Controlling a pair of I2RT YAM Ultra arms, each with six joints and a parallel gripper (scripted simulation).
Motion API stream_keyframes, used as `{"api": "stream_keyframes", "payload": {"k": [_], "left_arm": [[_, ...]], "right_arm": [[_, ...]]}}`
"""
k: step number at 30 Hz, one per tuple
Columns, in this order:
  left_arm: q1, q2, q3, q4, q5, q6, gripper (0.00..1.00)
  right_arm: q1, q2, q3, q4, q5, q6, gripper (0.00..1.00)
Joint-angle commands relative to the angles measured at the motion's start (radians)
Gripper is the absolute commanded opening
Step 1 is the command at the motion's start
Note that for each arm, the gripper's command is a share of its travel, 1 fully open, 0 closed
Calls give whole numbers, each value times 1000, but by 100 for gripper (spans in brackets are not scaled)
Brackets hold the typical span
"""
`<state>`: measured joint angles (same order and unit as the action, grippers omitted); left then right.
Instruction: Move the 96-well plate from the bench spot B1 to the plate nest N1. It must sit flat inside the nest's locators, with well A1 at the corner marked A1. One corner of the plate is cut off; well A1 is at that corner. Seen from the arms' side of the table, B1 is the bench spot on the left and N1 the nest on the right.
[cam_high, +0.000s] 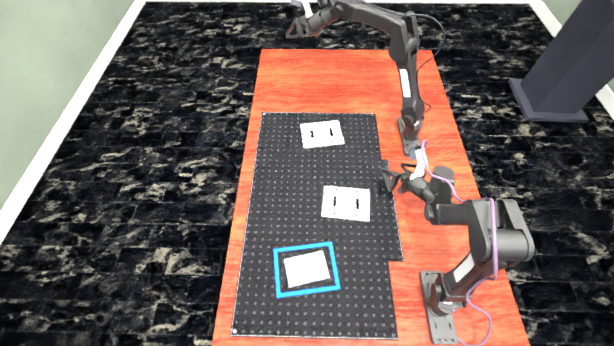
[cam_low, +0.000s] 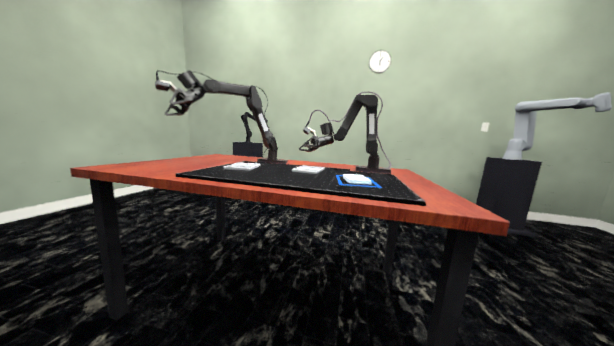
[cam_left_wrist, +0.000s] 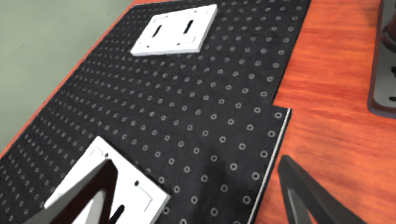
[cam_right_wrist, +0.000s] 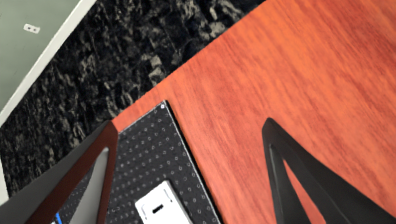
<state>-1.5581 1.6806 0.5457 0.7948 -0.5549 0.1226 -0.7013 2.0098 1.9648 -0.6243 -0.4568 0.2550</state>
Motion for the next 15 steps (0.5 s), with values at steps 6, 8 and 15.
{"api": "stream_keyframes", "payload": {"k": [6, 8, 15], "left_arm": [[11, -23, -13, -43, -1, -38, 100], [24, -46, -30, -86, 6, -75, 100], [148, -228, -124, -266, 41, -192, 100]], "right_arm": [[18, -24, -11, 54, 23, -17, 100], [54, -42, -37, 100, 40, -29, 100], [283, -161, -225, 268, 94, -70, 100]]}}
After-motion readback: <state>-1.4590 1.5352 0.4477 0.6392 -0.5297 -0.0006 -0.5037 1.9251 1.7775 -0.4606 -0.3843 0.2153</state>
